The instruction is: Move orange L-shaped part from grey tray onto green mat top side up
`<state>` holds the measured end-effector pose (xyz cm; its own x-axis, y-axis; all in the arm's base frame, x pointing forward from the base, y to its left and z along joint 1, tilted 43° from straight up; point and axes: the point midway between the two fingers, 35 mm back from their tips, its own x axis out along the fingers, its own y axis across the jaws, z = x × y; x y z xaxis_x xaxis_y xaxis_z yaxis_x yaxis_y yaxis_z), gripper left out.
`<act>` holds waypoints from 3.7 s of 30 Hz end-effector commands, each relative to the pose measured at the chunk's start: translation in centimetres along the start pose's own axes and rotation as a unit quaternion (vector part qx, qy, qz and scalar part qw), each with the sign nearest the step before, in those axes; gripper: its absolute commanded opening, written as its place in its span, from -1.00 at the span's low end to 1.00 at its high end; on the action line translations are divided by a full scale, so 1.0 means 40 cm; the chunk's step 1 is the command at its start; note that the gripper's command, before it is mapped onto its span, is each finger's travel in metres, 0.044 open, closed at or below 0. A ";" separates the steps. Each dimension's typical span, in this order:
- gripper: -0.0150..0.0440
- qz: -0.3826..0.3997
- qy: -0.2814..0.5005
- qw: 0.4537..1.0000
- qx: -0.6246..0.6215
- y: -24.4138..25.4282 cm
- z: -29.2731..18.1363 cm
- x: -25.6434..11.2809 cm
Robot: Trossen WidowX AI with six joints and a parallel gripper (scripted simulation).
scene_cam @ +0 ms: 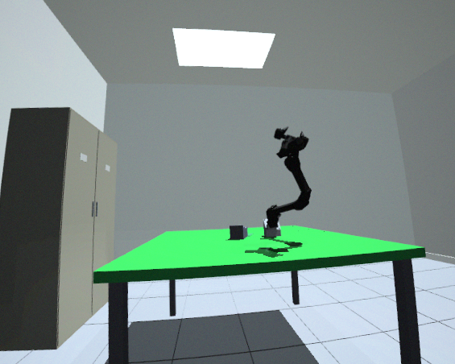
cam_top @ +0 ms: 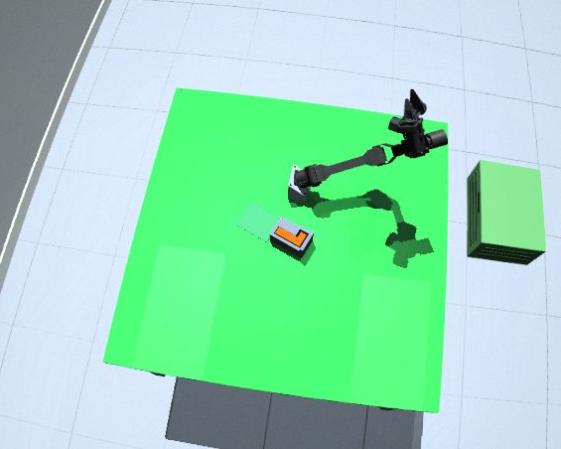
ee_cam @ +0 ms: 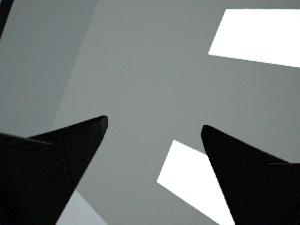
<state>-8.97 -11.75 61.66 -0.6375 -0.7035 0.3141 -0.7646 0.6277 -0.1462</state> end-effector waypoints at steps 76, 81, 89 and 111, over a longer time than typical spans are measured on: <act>0.12 -0.723 0.612 -0.319 -0.042 -0.324 1.107 -1.184; 0.12 -0.723 0.612 -0.319 -0.043 -0.317 1.116 -1.200; 0.12 -0.723 0.612 -0.319 -0.042 -0.304 1.131 -1.226; 0.12 -0.720 0.616 -0.318 -0.042 -0.295 1.140 -1.250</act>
<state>27.60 0.82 4.88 0.1538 0.6637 -0.7320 0.4367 0.6189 0.6529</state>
